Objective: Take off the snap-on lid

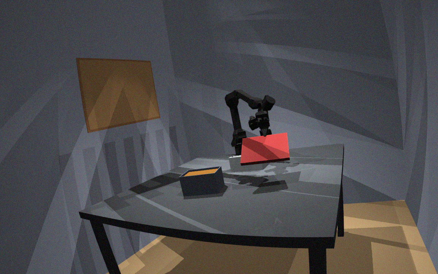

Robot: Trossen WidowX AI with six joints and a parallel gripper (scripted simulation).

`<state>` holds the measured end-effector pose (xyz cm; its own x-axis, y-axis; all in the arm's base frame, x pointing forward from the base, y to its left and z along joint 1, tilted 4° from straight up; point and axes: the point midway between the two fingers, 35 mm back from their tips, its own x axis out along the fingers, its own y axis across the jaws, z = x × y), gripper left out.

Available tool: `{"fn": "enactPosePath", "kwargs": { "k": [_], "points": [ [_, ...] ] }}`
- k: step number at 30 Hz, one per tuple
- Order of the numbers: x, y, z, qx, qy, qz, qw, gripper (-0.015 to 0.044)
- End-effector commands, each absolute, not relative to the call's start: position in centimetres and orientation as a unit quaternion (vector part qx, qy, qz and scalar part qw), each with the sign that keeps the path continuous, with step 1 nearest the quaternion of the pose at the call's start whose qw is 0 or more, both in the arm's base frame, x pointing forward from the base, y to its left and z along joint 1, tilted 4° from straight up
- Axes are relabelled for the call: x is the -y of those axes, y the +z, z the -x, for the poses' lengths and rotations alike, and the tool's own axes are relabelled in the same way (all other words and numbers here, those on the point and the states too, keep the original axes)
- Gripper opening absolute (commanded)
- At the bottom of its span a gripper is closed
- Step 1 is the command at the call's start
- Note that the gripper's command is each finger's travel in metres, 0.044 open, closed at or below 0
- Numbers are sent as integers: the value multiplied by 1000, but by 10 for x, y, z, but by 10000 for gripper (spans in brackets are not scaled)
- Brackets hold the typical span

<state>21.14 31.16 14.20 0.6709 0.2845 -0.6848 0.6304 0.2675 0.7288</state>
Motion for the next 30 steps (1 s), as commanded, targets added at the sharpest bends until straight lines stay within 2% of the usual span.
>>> {"fn": "enactPosePath", "kwargs": {
  "k": [1,30],
  "points": [
    [-312,141,-213,-382,-122,-598,694,0],
    [-312,118,-212,-382,-122,-598,694,0]
  ]
}}
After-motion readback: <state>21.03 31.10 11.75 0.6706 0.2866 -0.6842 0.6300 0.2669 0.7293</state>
